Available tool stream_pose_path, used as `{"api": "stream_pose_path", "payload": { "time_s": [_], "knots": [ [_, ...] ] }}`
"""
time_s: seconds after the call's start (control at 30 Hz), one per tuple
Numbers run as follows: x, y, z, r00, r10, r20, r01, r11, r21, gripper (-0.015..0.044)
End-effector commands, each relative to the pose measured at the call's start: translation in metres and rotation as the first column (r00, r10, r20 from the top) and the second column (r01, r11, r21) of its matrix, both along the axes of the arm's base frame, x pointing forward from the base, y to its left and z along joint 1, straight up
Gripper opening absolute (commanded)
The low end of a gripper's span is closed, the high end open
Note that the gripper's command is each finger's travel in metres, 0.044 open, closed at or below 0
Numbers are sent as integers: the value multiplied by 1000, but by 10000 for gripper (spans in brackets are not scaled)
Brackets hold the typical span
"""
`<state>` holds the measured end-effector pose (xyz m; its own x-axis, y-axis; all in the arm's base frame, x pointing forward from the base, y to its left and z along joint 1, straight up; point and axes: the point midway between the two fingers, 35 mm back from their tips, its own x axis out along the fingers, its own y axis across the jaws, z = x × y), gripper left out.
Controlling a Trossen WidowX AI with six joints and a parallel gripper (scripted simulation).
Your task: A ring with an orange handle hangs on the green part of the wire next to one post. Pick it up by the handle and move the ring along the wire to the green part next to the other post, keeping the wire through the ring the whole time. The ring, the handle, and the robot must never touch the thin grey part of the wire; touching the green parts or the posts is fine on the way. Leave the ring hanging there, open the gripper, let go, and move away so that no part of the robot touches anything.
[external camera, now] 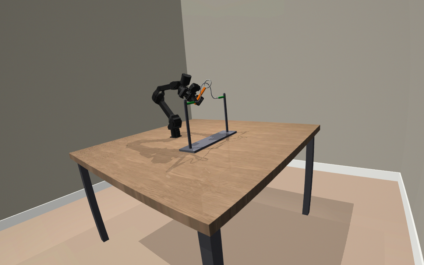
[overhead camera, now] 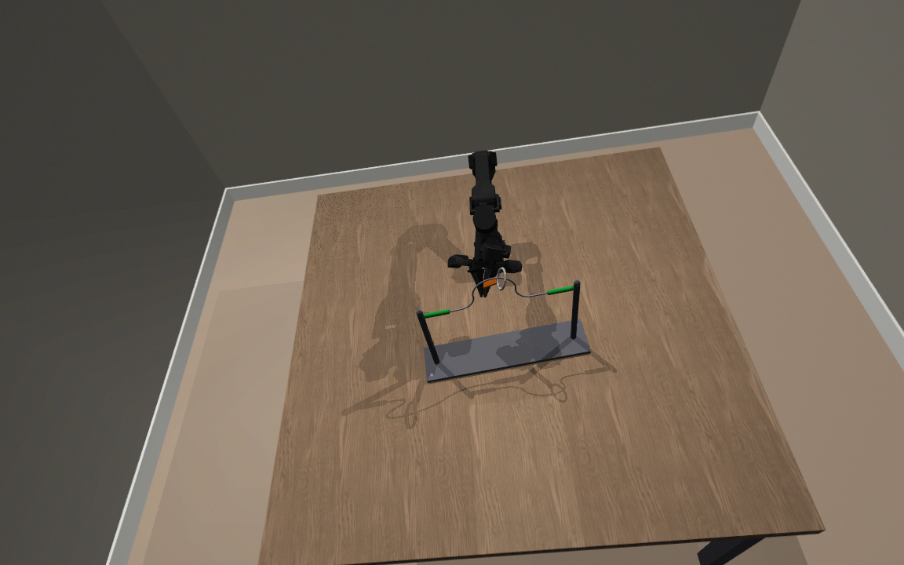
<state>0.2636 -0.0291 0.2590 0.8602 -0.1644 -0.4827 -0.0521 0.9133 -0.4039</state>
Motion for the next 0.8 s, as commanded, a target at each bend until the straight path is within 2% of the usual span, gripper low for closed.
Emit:
{"api": "stream_pose_path", "payload": {
  "time_s": [0.0,0.77],
  "knots": [
    [0,-4,3,1000,-2,12,3,997,-82,-150],
    [1,-21,17,998,8,55,20,871,-491,-150]
  ]
}}
